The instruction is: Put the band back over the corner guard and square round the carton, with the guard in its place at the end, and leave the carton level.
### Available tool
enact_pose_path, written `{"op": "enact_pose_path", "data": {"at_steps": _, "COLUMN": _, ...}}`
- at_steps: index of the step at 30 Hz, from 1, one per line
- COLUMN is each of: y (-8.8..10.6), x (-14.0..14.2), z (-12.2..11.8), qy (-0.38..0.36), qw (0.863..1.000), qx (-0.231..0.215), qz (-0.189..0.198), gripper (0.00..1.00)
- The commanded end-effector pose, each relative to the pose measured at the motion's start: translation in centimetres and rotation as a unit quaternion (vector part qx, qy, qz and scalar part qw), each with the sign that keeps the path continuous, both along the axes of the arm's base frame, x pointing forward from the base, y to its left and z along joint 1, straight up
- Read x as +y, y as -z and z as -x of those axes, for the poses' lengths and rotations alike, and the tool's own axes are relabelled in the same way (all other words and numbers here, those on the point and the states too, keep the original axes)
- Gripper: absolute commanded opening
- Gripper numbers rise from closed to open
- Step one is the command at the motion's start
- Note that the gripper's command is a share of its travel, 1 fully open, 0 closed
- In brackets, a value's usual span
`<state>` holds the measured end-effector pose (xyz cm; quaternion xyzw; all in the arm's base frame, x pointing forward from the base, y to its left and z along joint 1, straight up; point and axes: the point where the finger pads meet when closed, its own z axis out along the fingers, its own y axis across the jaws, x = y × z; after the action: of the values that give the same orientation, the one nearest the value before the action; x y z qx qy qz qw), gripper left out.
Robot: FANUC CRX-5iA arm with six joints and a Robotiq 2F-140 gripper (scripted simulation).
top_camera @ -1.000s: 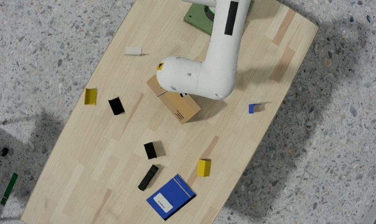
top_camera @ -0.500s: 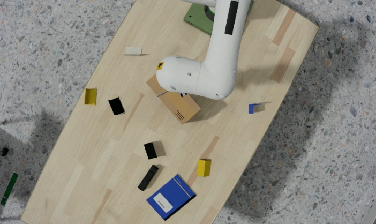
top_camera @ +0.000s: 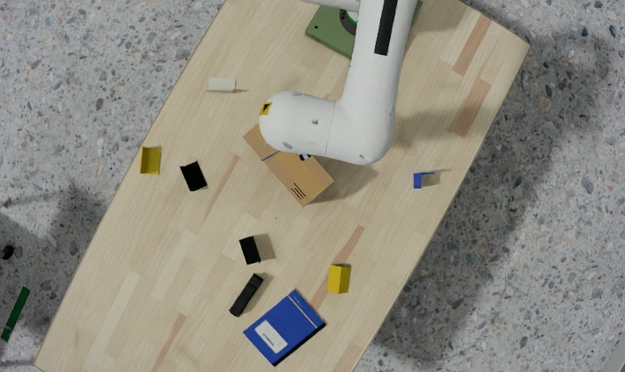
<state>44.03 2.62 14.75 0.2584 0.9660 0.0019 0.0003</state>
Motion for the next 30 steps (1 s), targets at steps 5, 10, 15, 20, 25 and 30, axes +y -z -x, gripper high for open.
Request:
{"op": "enact_pose_path", "data": {"at_steps": 5, "y": -0.10, "x": -0.01, "z": -0.06, "qy": 0.000, "qw": 1.000, "qx": -0.001, "qz": 0.000, "gripper": 0.10}}
{"op": "enact_pose_path", "data": {"at_steps": 10, "y": -0.10, "x": -0.01, "z": -0.06, "qy": 0.000, "qw": 1.000, "qx": -0.001, "qz": 0.000, "gripper": 0.10}}
{"op": "enact_pose_path", "data": {"at_steps": 15, "y": -0.10, "x": -0.01, "z": -0.05, "qy": 0.000, "qw": 1.000, "qx": -0.001, "qz": 0.000, "gripper": 0.10}}
{"op": "enact_pose_path", "data": {"at_steps": 20, "y": -0.10, "x": 0.03, "z": 0.06, "qy": 0.000, "qw": 1.000, "qx": -0.001, "qz": 0.000, "gripper": 0.10}}
{"op": "enact_pose_path", "data": {"at_steps": 25, "y": -0.10, "x": 0.13, "z": 0.35, "qy": 0.000, "qw": 1.000, "qx": -0.001, "qz": 0.000, "gripper": 0.10}}
{"op": "enact_pose_path", "data": {"at_steps": 30, "y": -0.10, "x": 0.25, "z": 0.71, "qy": 0.000, "qw": 1.000, "qx": -0.001, "qz": 0.000, "gripper": 0.10}}
